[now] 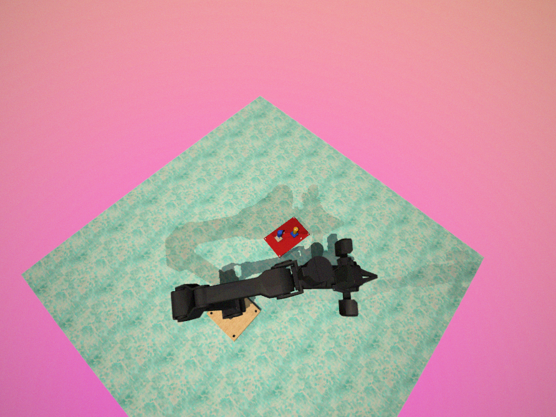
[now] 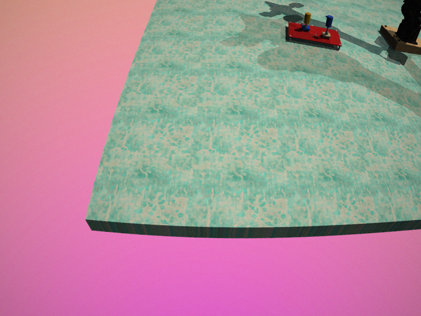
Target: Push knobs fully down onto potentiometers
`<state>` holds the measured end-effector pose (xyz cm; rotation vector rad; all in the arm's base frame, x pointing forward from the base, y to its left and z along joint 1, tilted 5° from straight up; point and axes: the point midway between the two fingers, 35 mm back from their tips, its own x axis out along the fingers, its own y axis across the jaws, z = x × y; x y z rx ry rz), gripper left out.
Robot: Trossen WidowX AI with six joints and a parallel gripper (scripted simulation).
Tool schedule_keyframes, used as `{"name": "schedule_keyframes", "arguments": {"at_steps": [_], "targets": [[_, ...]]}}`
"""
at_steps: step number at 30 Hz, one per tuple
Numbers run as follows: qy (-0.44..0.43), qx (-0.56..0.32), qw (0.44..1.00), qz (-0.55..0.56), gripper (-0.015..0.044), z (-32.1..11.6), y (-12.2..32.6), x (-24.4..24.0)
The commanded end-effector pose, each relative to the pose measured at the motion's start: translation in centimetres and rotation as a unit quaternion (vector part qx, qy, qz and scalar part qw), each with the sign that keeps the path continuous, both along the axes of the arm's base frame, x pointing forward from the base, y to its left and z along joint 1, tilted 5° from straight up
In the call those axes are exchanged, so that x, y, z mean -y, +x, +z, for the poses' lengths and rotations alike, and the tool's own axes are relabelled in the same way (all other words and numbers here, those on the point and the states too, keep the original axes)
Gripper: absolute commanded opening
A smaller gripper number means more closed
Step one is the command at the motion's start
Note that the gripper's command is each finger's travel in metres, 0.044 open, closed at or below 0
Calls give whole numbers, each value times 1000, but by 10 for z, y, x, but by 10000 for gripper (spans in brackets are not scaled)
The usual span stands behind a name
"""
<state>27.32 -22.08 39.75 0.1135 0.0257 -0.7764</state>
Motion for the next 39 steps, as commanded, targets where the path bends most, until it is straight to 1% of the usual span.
{"name": "schedule_keyframes", "arguments": {"at_steps": [1, 13, 22, 30, 39], "targets": [[37, -29, 998, 36, 0, -21, 24, -13], [125, -124, 977, 121, 0, -79, 74, -64], [215, -219, 937, 164, 0, -134, 97, -116], [287, -319, 885, 179, 0, -183, 100, -168], [343, -440, 813, 167, 0, -230, 83, -228]]}}
